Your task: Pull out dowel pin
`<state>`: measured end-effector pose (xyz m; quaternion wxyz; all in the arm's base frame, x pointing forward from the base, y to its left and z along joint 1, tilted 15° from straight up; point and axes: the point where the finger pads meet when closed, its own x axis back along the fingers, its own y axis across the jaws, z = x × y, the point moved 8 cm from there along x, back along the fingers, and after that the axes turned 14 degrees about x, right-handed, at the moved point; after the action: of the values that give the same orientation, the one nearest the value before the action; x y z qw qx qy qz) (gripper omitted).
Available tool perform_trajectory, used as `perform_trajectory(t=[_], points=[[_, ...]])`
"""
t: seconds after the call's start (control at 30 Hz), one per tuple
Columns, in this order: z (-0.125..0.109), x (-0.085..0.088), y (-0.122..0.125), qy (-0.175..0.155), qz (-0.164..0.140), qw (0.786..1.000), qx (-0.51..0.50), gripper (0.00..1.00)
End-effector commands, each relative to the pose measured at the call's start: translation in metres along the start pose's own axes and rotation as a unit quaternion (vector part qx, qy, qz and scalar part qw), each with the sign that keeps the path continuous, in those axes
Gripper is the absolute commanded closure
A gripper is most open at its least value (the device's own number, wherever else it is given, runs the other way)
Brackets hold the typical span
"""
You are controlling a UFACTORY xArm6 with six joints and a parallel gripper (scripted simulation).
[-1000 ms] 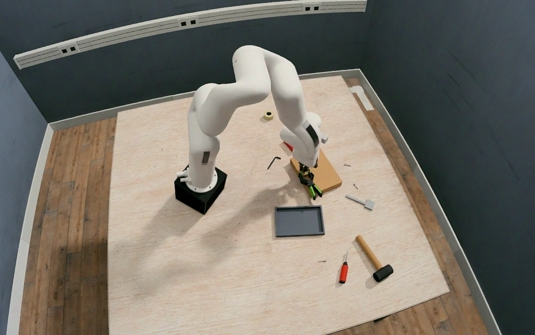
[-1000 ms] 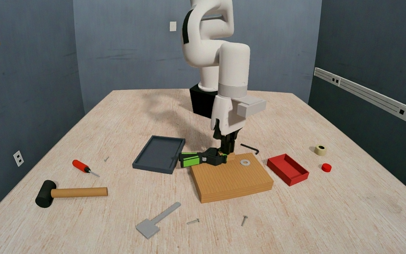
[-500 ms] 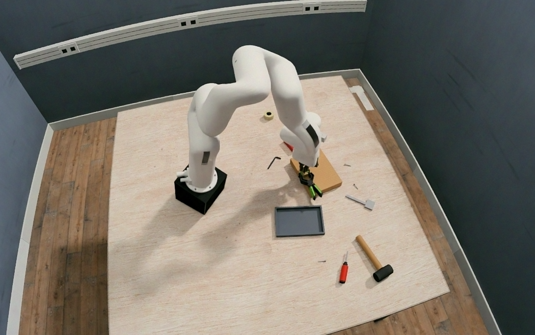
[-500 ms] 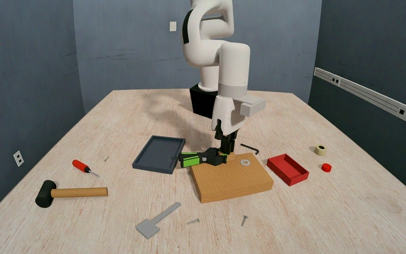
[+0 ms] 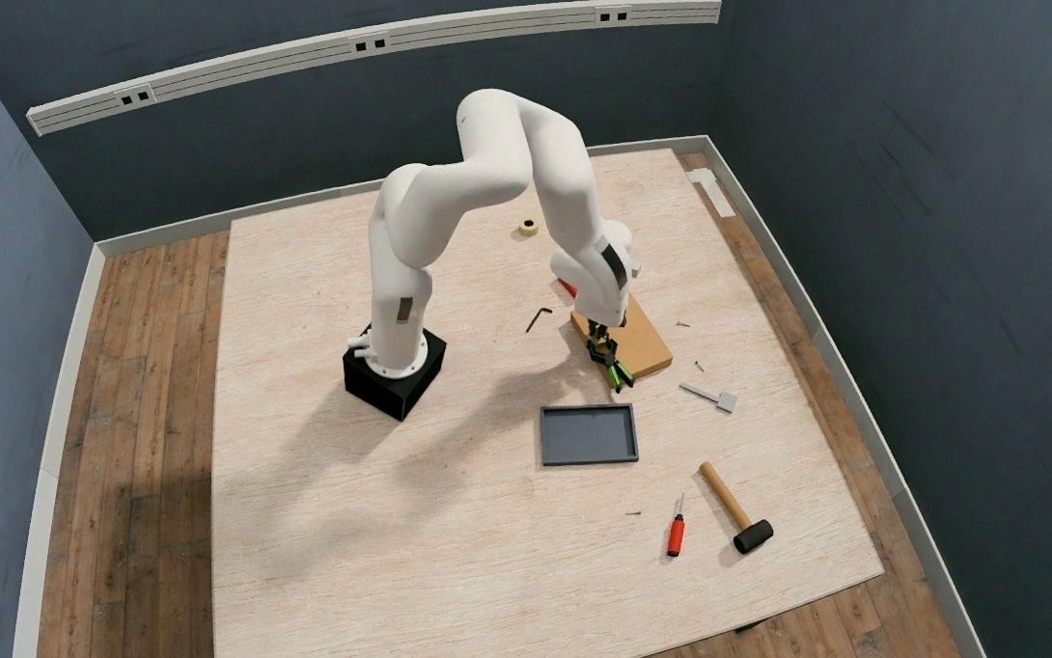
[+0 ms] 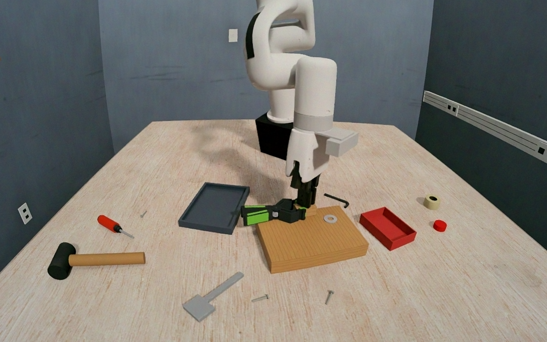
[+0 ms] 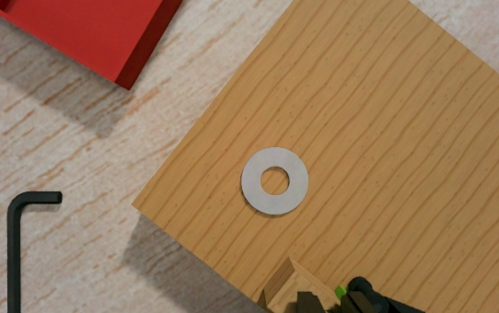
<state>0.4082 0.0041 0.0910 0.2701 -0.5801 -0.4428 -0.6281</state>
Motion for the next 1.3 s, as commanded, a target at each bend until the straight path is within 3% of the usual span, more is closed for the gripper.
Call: perform_trajectory(t=[0.0,1.27], points=[[0.0006,0.0011,0.0011,0.001,-0.001,1.0,-0.011,1.0],[0.0006,0.0016,0.0011,0.001,-0.001,0.984,-0.181,1.0]])
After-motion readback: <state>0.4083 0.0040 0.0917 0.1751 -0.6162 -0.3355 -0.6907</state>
